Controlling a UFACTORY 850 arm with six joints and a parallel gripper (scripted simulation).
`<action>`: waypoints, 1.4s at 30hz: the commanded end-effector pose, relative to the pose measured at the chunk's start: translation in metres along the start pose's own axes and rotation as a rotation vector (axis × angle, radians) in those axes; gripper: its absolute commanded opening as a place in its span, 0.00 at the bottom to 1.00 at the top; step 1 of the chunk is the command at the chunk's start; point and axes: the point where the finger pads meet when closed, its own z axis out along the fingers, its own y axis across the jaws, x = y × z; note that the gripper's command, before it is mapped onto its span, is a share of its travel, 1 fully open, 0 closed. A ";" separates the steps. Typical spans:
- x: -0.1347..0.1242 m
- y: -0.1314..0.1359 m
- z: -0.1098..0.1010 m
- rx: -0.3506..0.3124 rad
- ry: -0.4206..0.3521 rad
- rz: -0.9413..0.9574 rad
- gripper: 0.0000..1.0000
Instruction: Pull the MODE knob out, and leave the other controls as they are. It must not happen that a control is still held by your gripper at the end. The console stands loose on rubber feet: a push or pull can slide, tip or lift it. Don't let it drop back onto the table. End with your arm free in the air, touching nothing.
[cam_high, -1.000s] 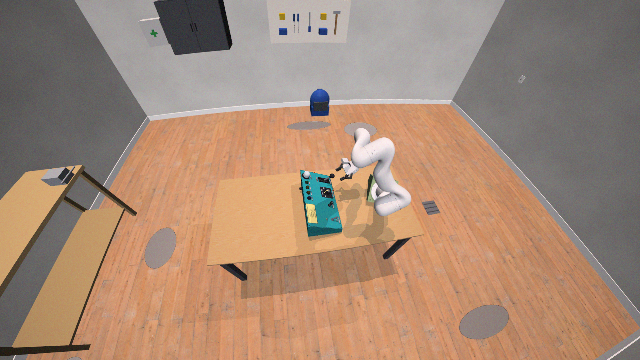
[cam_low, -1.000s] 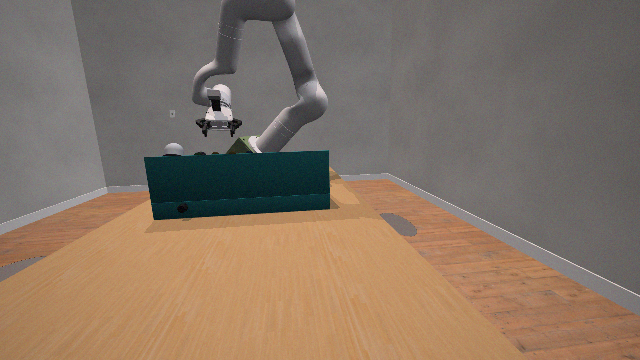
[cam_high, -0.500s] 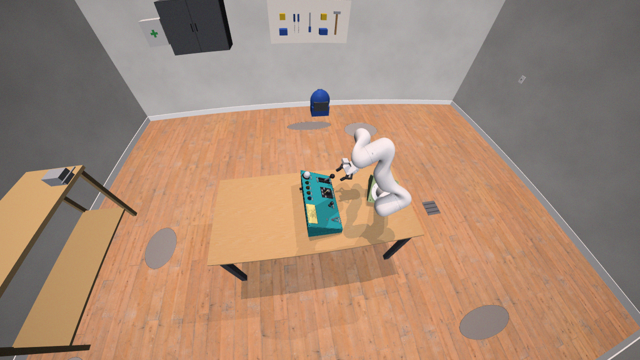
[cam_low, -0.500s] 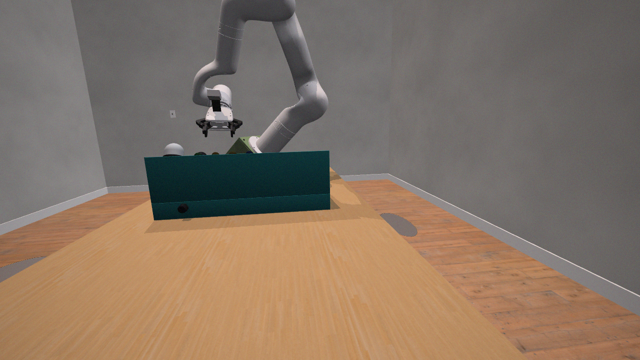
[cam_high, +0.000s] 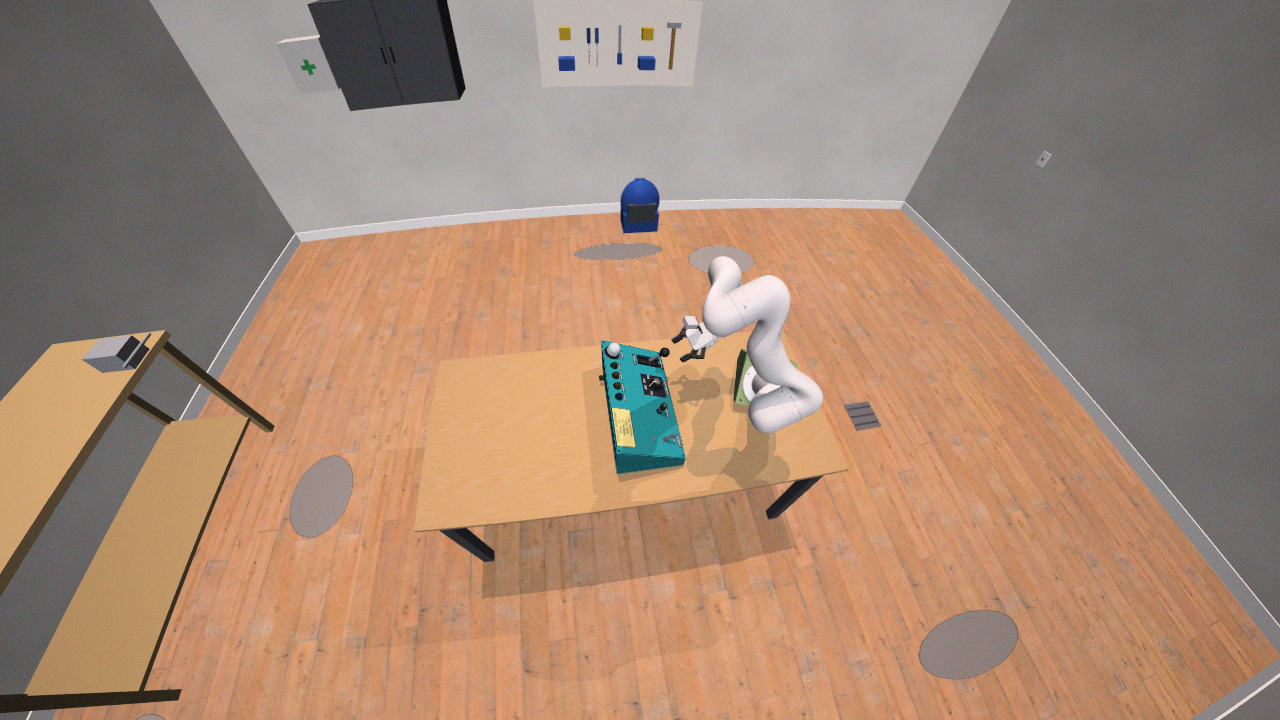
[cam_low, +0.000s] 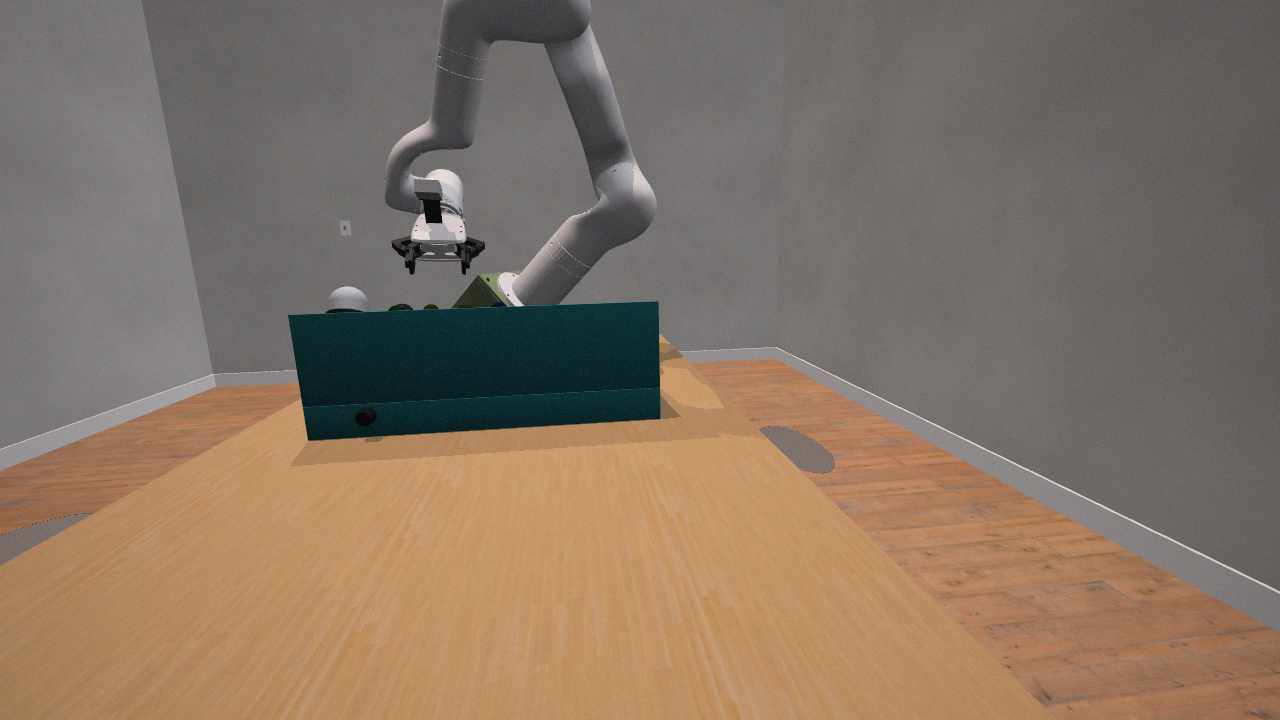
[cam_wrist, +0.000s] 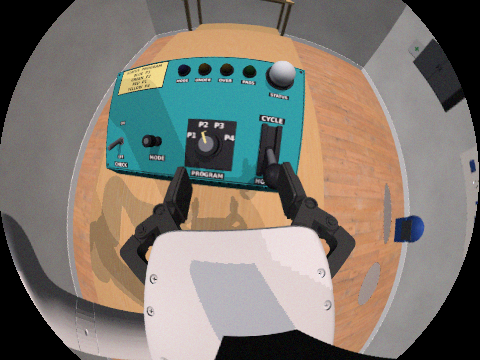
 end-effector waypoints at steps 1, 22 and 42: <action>0.001 0.000 0.000 0.000 0.001 -0.001 1.00; 0.001 0.000 0.000 0.000 0.001 -0.001 1.00; 0.012 0.000 -0.019 0.000 0.001 -0.001 1.00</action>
